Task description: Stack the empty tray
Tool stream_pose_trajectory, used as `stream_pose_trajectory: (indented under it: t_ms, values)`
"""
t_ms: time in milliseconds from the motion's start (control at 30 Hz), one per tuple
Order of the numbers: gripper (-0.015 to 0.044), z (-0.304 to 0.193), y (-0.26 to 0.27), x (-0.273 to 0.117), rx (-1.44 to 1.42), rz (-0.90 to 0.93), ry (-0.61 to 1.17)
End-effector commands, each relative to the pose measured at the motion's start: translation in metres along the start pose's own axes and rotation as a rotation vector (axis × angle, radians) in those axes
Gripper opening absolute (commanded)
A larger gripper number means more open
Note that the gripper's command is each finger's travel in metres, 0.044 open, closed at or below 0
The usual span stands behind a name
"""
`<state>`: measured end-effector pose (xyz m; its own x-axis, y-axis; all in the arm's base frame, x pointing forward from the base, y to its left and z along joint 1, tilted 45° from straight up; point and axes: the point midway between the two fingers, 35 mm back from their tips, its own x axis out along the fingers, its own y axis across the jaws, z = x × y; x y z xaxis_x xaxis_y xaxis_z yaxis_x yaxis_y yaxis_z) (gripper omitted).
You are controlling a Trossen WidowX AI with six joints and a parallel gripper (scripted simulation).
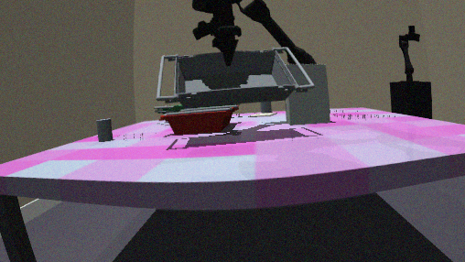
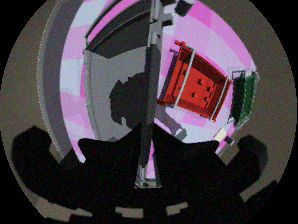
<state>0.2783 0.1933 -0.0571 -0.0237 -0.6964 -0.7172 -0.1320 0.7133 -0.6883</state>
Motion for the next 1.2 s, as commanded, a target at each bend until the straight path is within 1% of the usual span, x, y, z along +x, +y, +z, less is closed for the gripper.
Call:
stream_pose_trajectory:
  t_ms: [0, 1167]
  values:
    - [0.0, 0.005, -0.009, -0.013, 0.086, 0.03, -0.024]
    - [0.0, 0.027, -0.077, -0.013, 0.687, 0.034, -0.018]
